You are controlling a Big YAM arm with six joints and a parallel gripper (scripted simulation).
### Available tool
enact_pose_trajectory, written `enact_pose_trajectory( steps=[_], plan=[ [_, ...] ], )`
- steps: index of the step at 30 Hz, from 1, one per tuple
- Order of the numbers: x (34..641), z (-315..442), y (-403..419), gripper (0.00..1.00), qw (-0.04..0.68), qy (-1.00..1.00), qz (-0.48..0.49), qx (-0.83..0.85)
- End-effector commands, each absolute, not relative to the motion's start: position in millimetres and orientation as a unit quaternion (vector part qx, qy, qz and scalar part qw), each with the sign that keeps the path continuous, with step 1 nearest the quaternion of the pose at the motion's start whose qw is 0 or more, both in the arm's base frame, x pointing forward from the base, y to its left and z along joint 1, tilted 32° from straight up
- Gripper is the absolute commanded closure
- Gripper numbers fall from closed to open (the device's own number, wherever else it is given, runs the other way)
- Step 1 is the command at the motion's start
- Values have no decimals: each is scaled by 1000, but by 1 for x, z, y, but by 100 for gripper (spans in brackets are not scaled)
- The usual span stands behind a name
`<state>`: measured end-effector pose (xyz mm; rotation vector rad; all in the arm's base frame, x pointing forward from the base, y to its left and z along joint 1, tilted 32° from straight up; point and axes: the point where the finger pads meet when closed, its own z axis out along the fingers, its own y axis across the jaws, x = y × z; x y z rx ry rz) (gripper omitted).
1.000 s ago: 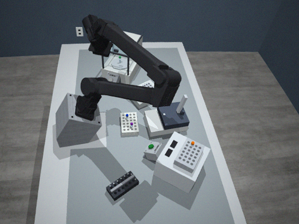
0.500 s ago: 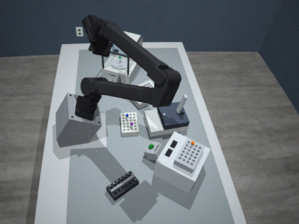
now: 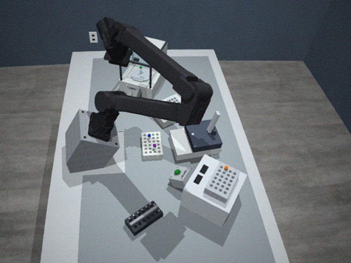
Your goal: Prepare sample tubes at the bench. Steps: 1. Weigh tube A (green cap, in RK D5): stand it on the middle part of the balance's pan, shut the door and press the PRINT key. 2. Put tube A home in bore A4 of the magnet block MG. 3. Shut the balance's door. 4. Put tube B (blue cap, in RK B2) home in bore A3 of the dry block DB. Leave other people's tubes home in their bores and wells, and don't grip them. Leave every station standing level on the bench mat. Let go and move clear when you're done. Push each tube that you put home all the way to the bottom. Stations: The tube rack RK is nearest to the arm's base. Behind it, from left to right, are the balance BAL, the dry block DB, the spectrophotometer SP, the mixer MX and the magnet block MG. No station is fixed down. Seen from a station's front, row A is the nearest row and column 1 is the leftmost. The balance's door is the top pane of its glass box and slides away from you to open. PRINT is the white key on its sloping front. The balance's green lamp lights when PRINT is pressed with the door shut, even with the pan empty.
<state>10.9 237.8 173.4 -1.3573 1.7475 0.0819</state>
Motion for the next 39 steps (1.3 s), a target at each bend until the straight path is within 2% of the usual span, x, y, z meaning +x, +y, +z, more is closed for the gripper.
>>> enact_pose_trajectory(
  steps=[1,9,39],
  plan=[
    [6,187,245,70,450,709,46,-541],
    [16,207,287,70,440,776,72,-447],
    [39,218,337,70,347,931,96,-66]
  ],
)
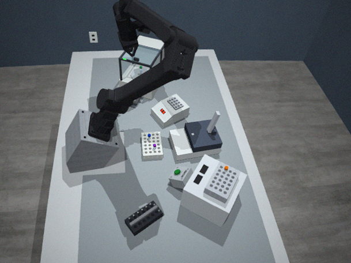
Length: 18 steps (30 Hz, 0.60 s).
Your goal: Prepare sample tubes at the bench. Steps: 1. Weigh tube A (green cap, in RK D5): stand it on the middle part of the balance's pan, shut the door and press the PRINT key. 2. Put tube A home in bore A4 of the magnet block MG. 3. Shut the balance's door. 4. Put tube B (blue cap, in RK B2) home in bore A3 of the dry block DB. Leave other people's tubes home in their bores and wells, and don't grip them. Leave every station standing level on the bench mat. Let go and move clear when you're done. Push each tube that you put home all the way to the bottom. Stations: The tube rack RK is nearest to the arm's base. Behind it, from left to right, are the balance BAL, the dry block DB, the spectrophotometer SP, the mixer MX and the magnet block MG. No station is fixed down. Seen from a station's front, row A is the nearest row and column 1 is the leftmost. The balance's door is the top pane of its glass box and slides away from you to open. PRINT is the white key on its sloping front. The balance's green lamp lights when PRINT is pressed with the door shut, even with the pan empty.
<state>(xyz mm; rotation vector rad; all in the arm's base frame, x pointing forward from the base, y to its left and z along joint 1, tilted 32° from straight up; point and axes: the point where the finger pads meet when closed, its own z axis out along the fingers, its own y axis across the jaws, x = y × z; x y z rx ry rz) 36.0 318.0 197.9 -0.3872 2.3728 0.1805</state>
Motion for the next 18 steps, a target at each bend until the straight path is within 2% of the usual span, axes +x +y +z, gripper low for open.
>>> enact_pose_trajectory(
  steps=[1,18],
  plan=[
    [42,220,345,70,342,933,97,-51],
    [54,229,376,70,260,943,110,174]
  ],
)
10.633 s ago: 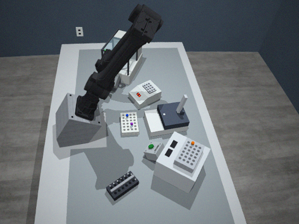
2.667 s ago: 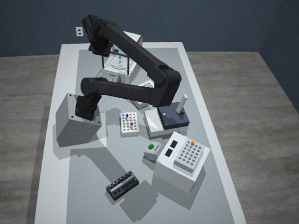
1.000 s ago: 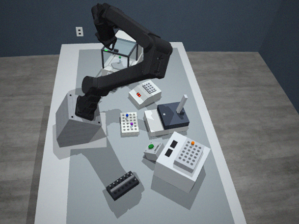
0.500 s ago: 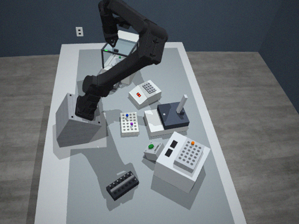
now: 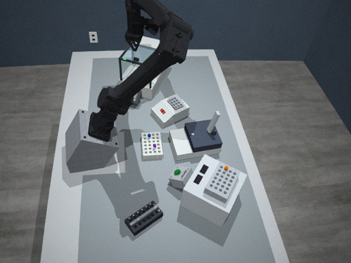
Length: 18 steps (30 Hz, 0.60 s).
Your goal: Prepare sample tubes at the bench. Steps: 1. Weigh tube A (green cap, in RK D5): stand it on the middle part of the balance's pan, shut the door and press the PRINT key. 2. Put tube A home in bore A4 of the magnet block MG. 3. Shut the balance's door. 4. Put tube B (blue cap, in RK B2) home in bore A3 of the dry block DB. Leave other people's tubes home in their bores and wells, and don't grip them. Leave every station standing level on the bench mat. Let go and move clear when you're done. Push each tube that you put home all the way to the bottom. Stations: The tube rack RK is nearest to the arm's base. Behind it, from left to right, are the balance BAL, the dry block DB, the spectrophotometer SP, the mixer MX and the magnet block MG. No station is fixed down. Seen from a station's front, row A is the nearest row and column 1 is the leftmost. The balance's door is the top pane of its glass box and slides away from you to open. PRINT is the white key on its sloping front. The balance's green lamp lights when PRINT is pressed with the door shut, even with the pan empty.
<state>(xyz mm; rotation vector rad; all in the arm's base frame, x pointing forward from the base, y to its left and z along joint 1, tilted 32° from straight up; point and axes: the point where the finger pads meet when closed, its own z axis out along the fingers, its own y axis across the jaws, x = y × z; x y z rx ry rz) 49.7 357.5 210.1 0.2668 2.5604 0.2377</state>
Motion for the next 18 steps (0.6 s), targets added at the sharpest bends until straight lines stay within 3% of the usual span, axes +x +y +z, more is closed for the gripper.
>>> enact_pose_trajectory(
  steps=[1,18],
  plan=[
    [54,229,376,70,254,942,111,190],
    [50,224,370,70,250,943,113,190]
  ],
)
